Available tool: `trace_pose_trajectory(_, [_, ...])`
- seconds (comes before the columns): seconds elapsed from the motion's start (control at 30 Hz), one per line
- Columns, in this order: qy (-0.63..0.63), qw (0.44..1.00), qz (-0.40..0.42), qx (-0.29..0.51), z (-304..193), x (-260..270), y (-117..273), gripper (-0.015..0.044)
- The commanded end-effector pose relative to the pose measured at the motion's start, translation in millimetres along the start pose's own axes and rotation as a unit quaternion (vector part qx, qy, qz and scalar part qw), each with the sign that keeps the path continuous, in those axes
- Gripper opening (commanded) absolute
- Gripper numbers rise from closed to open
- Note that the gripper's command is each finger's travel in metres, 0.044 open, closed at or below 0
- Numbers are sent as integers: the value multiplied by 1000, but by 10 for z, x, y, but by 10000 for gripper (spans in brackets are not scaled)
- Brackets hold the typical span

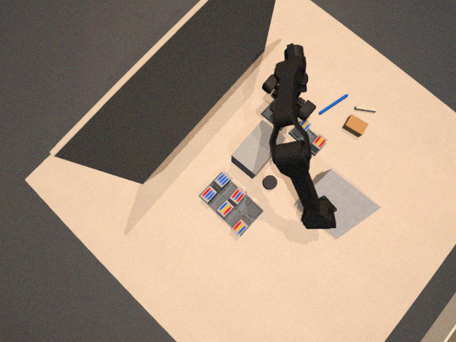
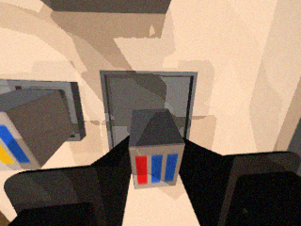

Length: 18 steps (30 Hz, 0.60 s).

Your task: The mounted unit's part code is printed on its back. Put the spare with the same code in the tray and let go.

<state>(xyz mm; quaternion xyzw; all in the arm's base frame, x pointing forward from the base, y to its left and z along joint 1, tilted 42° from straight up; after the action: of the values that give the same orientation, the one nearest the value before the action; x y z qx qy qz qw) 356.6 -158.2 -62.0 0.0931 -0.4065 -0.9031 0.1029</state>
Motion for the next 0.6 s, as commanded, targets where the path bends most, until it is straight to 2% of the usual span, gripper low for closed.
trace_pose_trajectory(0.0, [0,1000,0,0,0,-1,4,262])
trace_pose_trajectory(0.23, [0,1000,0,0,0,-1,4,440])
trace_pose_trajectory(0.3, [0,1000,0,0,-11,-11,88,440])
trace_pose_trajectory(0.57, [-3,1000,-1,0,-7,8,1049,440])
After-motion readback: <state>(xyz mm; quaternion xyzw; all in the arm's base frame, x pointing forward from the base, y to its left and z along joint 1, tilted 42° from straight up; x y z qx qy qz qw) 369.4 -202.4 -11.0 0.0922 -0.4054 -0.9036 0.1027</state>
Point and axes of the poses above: the point midway between the two fingers, 35 mm back from their tips, its own y axis back along the fingers, its own x axis across the jaws, z = x × y, the point moved 9 cm from there along y, back along the fingers, and after that the axes turned 7 degrees about y, right-handed, at the moved point
